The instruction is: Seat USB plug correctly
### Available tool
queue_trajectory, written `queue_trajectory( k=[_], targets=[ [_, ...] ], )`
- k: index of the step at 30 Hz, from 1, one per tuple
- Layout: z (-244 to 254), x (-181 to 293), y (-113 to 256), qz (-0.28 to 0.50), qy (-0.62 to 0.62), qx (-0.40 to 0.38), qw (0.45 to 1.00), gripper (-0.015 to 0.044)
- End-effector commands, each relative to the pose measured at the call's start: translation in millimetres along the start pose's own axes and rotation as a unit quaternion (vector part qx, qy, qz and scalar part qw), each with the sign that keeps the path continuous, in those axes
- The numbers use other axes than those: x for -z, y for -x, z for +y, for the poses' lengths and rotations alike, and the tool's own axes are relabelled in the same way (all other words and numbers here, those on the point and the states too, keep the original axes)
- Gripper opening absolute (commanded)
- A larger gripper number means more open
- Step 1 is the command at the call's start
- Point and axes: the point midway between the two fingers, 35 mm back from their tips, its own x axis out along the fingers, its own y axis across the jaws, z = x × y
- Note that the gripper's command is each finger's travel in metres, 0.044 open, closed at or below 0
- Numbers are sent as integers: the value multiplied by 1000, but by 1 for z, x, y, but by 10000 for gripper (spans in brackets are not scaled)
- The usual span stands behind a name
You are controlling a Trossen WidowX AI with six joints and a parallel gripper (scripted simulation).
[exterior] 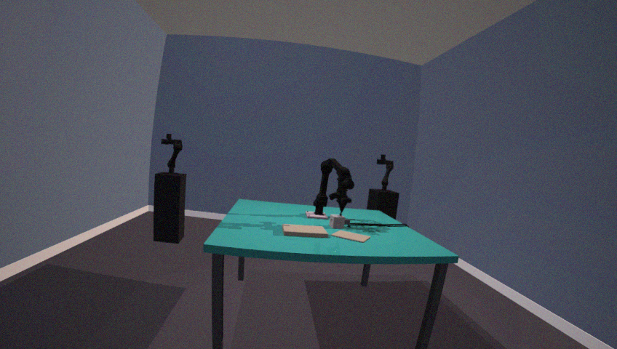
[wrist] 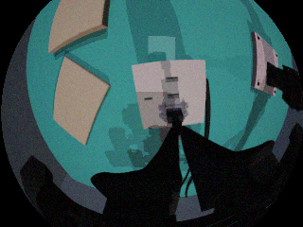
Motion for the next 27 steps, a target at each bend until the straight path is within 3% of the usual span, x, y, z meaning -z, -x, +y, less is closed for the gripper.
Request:
queue_trajectory(
  k=[1,24,27],
  targets=[
    [0,0,-3,0,1,2,1000,0],
    [0,0,-3,0,1,2,1000,0],
    [0,0,0,0,0,0,1000,79]
  ],
)
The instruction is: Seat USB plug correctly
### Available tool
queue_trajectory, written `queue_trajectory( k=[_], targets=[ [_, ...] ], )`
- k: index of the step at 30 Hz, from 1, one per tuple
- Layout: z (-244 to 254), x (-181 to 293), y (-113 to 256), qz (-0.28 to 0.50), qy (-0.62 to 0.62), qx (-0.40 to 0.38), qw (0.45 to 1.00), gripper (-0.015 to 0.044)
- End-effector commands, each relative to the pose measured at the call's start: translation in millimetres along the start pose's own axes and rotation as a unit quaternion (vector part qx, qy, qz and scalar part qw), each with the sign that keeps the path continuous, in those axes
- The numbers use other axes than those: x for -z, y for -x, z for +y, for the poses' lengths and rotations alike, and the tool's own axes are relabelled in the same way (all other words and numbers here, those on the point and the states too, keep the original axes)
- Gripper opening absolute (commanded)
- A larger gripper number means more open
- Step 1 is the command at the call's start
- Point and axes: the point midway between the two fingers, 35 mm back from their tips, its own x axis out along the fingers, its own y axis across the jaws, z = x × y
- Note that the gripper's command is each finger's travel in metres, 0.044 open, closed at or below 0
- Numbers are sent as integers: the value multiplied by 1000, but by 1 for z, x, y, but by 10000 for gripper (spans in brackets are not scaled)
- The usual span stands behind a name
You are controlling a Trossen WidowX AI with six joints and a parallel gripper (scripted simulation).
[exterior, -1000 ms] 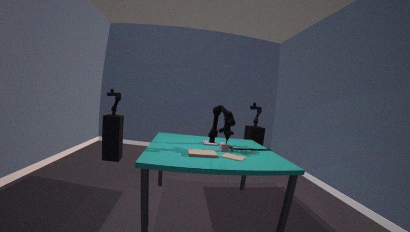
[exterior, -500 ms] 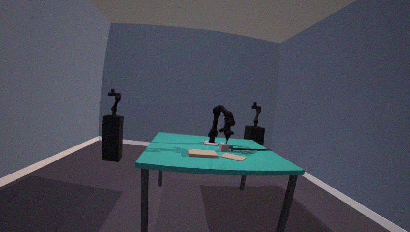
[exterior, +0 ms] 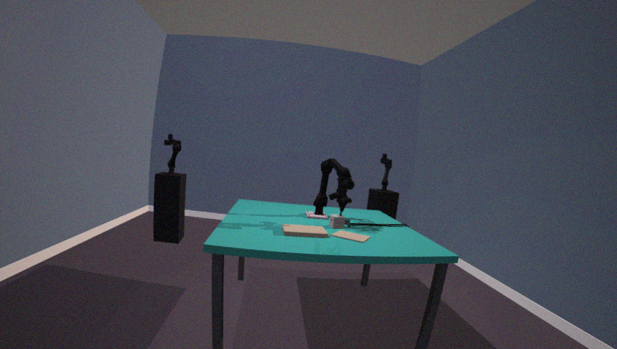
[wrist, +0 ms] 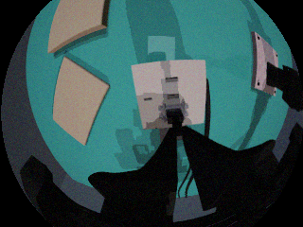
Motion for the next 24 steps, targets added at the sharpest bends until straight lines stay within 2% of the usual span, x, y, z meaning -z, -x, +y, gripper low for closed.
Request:
queue_trajectory(
  k=[1,24],
  targets=[
    [0,0,0,0,0,0,1000,95],
    [0,0,5,0,0,0,1000,95]
  ],
)
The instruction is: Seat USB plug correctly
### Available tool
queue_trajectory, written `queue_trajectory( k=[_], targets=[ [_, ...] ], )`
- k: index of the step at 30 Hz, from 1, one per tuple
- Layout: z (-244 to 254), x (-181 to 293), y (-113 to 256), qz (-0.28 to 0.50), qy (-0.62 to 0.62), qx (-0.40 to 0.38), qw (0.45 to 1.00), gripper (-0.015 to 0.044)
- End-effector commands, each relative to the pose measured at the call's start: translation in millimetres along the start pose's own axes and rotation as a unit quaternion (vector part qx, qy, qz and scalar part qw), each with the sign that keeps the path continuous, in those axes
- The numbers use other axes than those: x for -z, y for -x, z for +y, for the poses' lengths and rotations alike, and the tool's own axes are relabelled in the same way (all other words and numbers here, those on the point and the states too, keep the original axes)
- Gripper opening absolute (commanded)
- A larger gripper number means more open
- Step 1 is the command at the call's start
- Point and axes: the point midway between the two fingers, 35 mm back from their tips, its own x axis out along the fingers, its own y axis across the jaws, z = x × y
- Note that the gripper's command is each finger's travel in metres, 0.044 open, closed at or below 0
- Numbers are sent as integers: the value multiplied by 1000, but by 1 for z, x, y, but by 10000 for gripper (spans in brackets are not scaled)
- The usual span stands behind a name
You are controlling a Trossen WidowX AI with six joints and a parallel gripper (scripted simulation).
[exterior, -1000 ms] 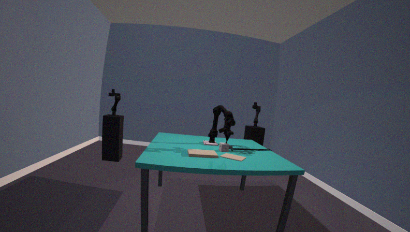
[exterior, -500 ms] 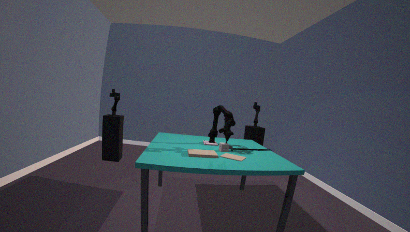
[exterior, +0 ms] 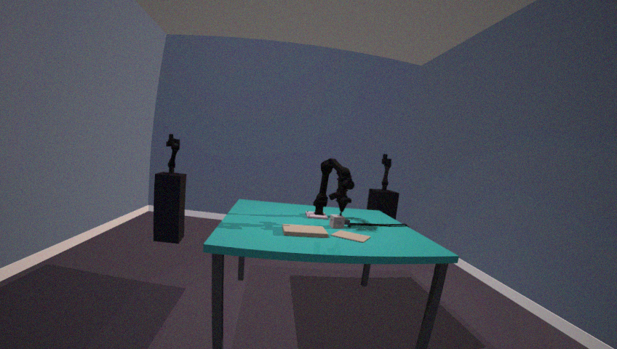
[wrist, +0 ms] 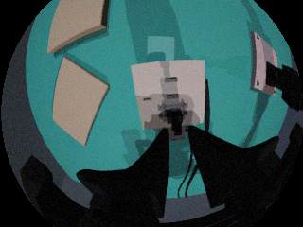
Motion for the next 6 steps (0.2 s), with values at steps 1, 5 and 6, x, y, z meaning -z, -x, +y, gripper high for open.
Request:
queue_trajectory(
  k=[1,5,6],
  targets=[
    [0,0,4,0,0,0,1000,95],
    [0,1,8,0,0,0,1000,95],
    [0,1,9,0,0,0,1000,95]
  ],
)
